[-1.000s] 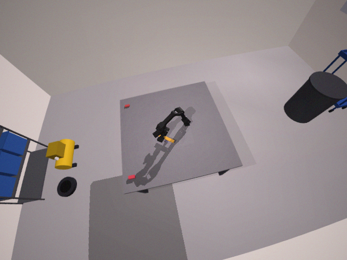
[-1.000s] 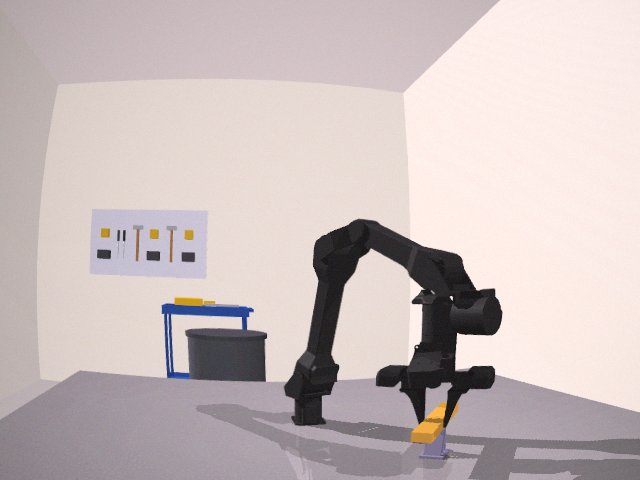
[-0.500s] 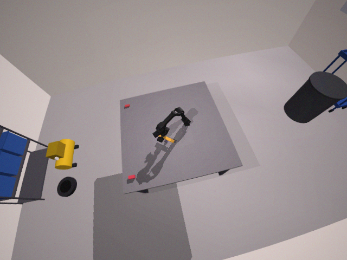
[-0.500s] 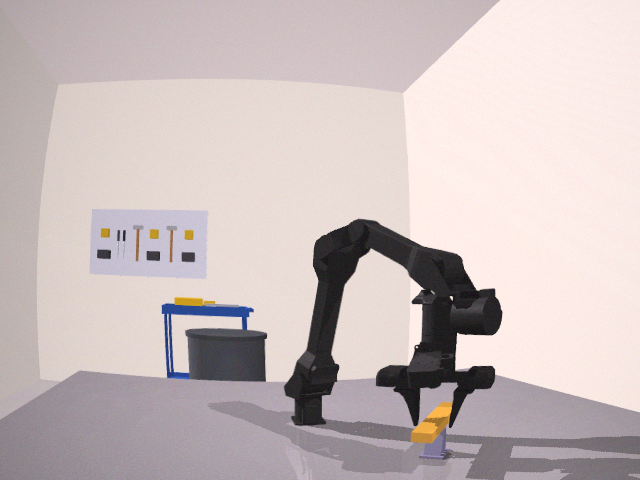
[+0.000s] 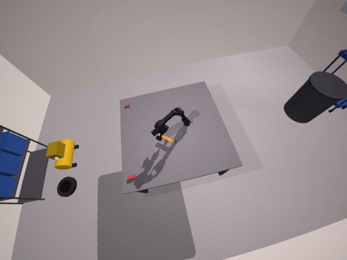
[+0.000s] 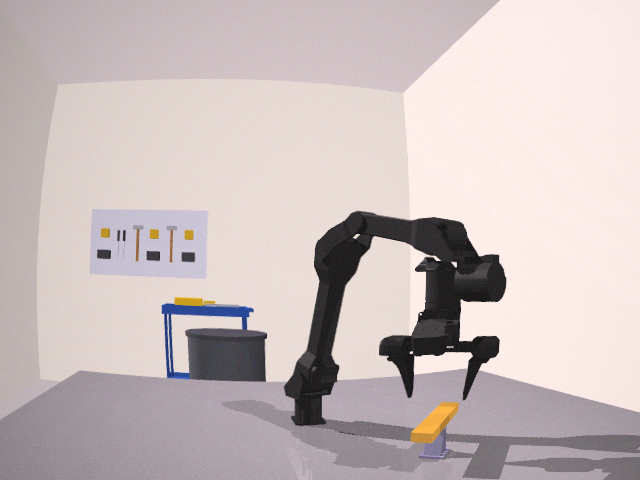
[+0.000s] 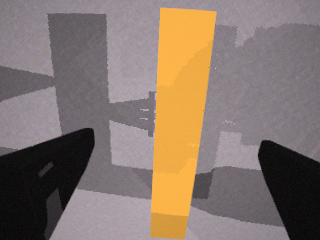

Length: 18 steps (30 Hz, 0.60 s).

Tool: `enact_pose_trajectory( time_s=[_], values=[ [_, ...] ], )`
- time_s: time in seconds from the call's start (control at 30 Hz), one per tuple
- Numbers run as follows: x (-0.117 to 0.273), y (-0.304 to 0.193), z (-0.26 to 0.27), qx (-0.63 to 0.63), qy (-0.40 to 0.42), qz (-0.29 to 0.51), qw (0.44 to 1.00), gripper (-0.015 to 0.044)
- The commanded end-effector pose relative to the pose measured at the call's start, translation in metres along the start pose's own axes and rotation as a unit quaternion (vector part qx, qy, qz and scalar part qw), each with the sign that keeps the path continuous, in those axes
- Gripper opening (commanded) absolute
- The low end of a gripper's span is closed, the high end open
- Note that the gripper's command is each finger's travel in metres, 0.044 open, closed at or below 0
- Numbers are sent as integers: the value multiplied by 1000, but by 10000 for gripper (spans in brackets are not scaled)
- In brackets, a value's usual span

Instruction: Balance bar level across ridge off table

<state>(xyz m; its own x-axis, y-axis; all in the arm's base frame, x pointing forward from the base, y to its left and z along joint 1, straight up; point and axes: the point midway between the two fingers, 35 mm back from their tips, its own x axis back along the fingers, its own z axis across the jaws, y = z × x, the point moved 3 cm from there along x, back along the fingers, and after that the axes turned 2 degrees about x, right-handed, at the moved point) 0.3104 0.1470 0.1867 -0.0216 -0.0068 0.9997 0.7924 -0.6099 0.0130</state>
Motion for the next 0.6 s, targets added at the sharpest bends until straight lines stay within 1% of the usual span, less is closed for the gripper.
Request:
enact_pose_trajectory(
  time_s=[0.0, 0.07, 0.57],
  values=[
    [42, -1, -3, 0, 6, -3, 1000, 440],
    [49, -2, -4, 0, 6, -3, 1000, 440],
    [49, -2, -4, 0, 6, -3, 1000, 440]
  ],
)
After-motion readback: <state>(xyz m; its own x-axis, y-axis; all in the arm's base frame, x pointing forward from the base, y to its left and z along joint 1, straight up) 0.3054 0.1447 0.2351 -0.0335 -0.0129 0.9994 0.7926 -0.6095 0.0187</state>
